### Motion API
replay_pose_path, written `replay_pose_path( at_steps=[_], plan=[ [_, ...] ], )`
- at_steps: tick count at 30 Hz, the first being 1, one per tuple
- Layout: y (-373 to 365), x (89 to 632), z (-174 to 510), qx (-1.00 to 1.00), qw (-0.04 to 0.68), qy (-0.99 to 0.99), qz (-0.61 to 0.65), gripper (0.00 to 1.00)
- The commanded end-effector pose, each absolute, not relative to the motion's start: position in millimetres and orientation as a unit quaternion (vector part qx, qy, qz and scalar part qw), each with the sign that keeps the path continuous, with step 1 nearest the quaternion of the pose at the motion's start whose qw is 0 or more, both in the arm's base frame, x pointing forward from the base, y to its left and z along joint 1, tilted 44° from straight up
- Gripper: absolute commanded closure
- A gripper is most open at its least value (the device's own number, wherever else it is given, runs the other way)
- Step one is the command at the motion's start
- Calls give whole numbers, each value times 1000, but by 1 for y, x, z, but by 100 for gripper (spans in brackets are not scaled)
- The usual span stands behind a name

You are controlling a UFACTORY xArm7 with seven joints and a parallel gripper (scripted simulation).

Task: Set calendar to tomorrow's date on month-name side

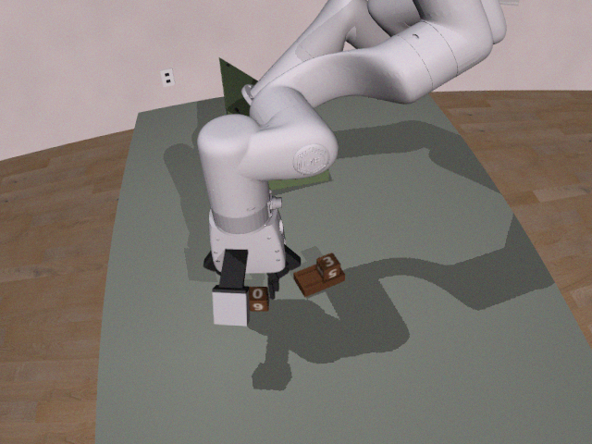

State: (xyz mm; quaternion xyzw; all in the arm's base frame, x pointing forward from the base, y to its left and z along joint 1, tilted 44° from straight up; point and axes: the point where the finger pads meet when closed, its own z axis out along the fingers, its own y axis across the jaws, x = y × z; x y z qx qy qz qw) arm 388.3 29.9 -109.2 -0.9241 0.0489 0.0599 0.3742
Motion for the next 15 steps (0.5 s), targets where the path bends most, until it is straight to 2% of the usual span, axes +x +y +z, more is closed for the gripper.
replay_pose_path(
  at_steps=[1,15],
  plan=[
    [29,389,-109,-925,373,50,58,53],
    [42,388,-123,-925,373,50,58,53]
  ],
)
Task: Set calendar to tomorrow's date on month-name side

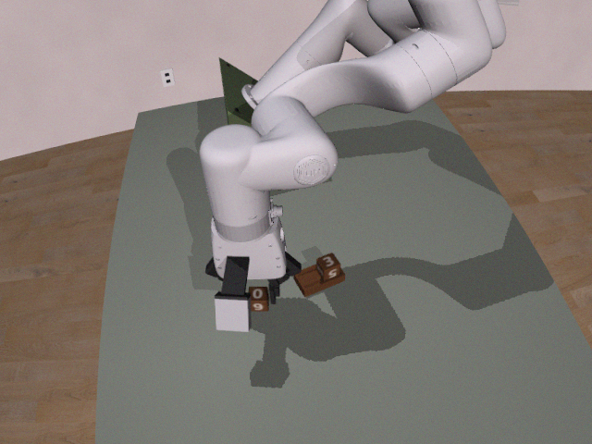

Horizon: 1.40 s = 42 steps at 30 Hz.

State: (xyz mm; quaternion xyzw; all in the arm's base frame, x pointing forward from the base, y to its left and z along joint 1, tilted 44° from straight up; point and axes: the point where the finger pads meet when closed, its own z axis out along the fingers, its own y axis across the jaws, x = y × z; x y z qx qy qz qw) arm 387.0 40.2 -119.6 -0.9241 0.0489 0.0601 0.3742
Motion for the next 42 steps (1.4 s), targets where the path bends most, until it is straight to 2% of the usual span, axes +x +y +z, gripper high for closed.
replay_pose_path(
  at_steps=[1,42],
  plan=[
    [42,388,-123,-925,373,50,58,53],
    [46,388,-127,-925,373,50,58,53]
  ],
)
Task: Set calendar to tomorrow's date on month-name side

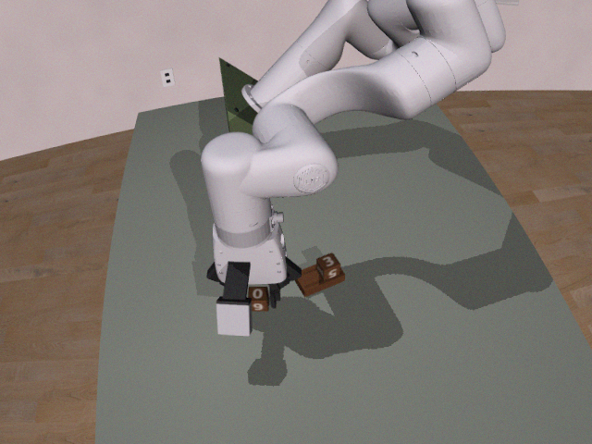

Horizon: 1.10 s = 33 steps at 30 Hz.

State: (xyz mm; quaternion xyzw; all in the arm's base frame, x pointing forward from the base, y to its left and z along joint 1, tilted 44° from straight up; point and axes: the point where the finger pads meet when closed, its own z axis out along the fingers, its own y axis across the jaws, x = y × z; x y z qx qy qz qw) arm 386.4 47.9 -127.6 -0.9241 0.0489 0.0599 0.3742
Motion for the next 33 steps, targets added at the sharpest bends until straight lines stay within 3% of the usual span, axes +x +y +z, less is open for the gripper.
replay_pose_path(
  at_steps=[1,4,5,33],
  plan=[
    [46,388,-127,-925,373,50,58,53],
    [46,388,-127,-925,373,50,58,53],
    [46,388,-127,-925,373,50,58,73],
    [46,388,-127,-925,373,50,58,73]
  ],
)
